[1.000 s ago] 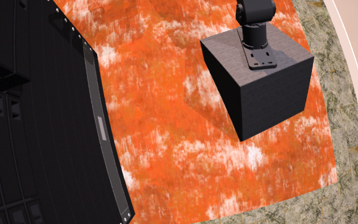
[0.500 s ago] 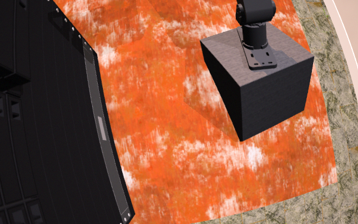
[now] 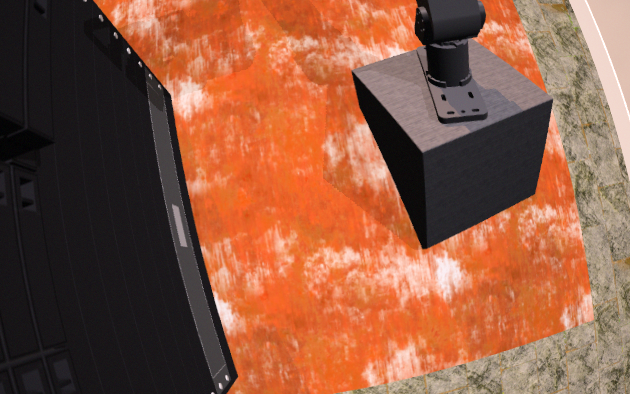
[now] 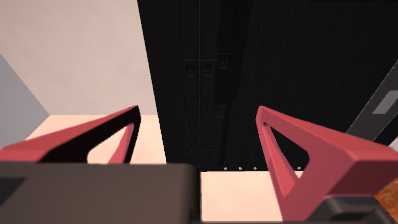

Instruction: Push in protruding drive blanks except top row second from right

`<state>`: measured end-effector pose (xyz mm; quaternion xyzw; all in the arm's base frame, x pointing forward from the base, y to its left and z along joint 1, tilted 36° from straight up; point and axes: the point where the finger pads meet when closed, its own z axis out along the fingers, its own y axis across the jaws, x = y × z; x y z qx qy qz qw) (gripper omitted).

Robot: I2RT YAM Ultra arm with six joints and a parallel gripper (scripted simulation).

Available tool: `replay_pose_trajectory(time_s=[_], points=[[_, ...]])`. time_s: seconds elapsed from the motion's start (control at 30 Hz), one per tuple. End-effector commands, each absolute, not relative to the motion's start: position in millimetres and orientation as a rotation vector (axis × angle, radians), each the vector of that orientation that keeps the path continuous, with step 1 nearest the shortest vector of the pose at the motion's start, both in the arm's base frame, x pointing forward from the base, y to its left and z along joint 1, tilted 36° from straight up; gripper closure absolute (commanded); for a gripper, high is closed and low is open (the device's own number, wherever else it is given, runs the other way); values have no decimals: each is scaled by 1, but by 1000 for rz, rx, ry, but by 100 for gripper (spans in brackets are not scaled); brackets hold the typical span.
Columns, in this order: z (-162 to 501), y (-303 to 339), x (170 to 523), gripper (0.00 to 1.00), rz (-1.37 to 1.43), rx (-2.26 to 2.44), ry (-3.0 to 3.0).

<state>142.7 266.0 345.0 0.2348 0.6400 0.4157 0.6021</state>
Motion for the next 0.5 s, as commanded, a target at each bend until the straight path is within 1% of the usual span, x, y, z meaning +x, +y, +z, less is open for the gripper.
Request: replay_pose_trajectory(time_s=[0.0,0.33,0.37,0.47], points=[[339,272,138,0,959,503,1491],[339,272,138,0,959,503,1491],[339,272,138,100,959,503,1491],[339,272,138,100,959,503,1491]])
